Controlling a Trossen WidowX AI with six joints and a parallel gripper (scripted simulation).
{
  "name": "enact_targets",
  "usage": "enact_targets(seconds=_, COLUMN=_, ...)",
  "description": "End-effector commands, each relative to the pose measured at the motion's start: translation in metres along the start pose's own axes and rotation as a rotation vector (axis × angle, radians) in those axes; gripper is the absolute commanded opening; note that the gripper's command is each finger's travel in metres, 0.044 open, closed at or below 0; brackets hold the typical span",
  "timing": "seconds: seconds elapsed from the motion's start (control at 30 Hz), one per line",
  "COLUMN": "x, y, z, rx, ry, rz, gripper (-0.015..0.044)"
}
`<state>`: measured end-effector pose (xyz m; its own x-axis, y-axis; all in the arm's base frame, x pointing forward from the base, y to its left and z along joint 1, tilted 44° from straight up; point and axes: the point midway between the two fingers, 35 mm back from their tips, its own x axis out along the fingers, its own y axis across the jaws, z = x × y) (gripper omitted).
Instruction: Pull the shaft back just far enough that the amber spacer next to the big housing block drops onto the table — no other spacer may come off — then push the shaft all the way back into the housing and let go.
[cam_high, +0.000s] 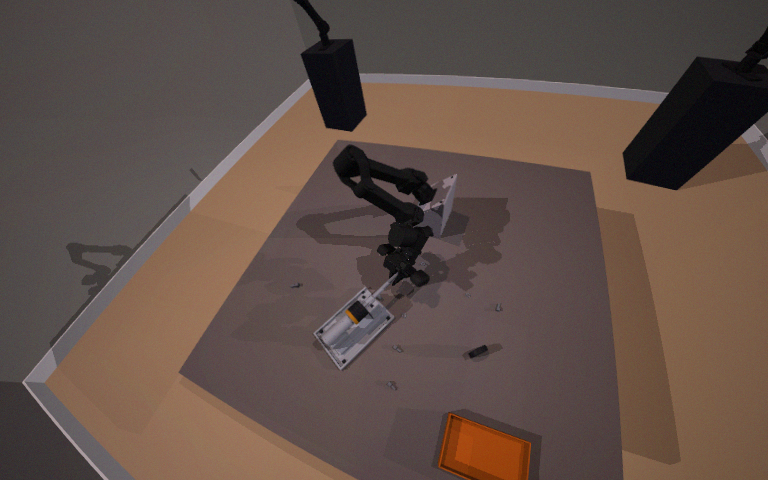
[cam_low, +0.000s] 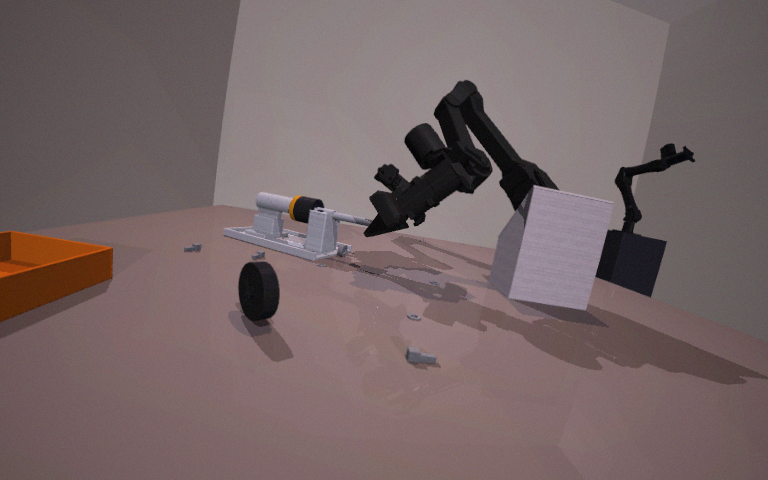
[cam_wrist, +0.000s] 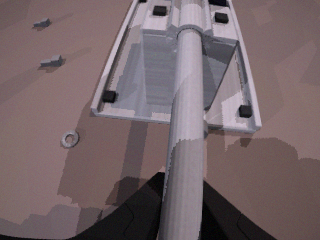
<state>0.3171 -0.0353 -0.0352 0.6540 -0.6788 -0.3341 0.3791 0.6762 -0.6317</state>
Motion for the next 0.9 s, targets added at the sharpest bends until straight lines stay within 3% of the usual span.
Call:
enact_targets(seconds=0.0, x=-0.001, y=-0.0005, z=-0.0012, rx=0.0, ry=0.001, rz=-0.004, gripper=0.0)
enact_targets(seconds=0.87, x=-0.0025, y=-0.0005, z=-0.0028, rx=-0.001, ry=0.001, rz=-0.004, gripper=0.0)
